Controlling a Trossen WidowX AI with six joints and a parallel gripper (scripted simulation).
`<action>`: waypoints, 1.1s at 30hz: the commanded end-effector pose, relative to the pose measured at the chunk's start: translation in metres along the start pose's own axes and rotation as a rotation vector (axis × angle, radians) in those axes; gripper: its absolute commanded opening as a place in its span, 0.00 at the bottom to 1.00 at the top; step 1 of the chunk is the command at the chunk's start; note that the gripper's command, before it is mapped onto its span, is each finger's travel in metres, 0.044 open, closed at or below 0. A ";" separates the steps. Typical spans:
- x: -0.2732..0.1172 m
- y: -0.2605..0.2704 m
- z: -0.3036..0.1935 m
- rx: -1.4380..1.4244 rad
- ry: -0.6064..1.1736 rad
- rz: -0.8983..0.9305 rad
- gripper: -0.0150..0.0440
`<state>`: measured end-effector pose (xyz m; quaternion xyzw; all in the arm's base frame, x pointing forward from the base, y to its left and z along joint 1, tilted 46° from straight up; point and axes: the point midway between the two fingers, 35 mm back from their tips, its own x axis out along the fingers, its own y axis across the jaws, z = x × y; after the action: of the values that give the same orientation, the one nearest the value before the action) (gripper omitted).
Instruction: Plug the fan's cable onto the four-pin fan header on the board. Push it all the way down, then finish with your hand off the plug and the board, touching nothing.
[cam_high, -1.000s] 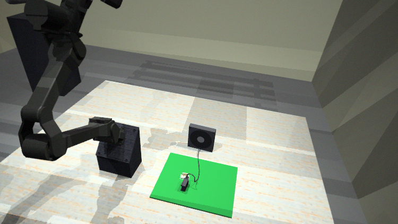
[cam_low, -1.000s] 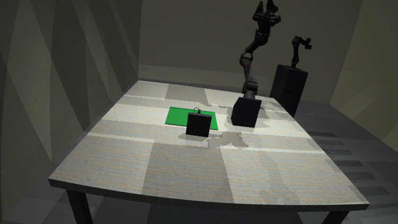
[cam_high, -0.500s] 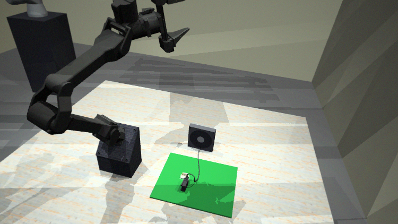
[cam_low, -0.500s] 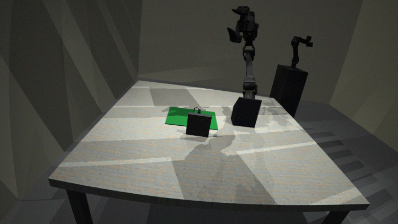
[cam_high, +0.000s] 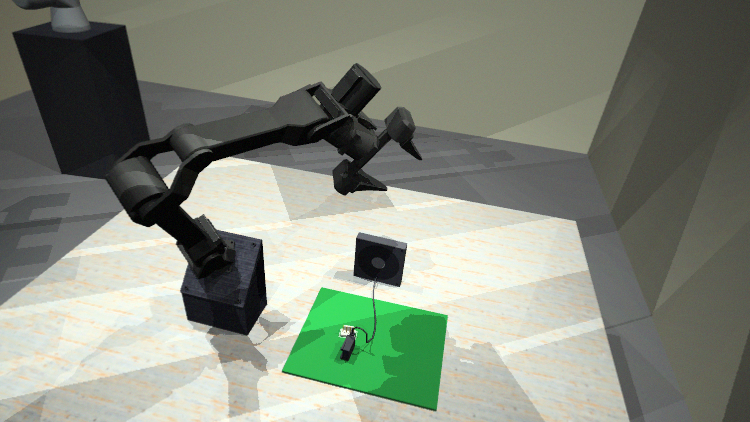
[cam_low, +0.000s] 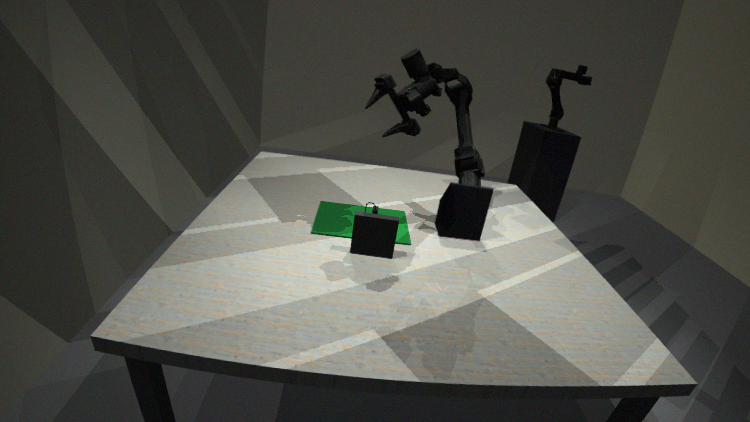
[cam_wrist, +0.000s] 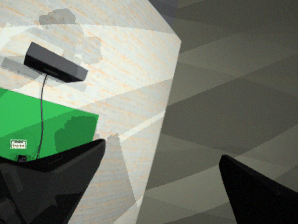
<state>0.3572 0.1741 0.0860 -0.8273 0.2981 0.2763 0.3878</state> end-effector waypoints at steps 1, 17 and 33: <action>0.021 0.023 -0.018 0.029 0.063 0.117 1.00; 0.064 0.197 -0.143 0.253 0.583 0.898 1.00; 0.101 0.247 -0.155 0.252 0.592 0.905 1.00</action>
<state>0.2878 -0.1019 -0.0100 -0.6028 0.7521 0.1325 0.2312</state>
